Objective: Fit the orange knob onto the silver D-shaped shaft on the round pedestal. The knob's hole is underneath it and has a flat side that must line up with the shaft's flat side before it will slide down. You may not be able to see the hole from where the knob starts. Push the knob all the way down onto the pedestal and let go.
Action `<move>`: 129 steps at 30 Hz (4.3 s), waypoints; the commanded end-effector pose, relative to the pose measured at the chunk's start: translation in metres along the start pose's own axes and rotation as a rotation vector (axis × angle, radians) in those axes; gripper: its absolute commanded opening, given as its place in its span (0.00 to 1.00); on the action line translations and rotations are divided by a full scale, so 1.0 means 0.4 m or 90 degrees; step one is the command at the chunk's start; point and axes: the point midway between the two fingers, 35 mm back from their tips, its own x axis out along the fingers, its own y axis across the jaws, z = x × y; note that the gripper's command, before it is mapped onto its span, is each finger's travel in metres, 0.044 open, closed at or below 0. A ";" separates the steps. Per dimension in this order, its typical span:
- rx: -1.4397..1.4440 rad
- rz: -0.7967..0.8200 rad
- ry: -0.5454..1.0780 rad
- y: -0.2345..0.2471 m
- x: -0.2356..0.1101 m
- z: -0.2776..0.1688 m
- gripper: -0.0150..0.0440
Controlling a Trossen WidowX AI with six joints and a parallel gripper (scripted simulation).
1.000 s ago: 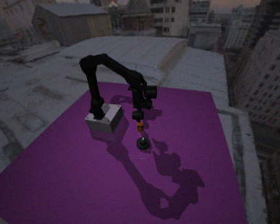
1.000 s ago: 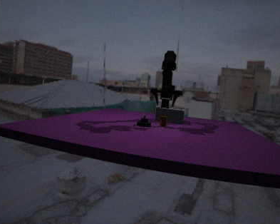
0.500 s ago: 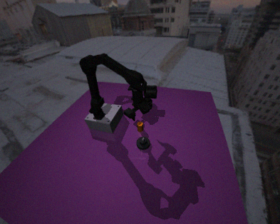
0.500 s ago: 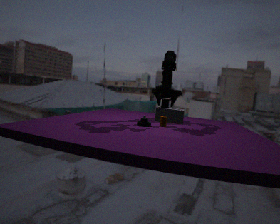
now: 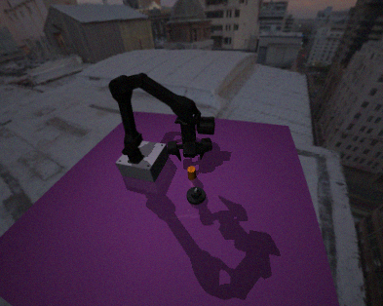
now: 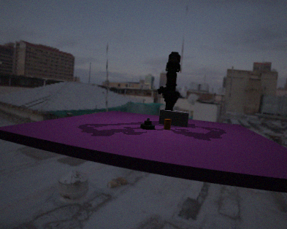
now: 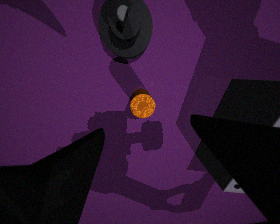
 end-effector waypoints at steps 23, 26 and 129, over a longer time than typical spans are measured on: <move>0.168 -0.001 -0.004 -0.001 0.103 0.003 1.00; 0.168 -0.001 -0.004 -0.002 0.122 0.003 1.00; 0.165 0.059 -0.010 0.006 -0.072 -0.039 0.25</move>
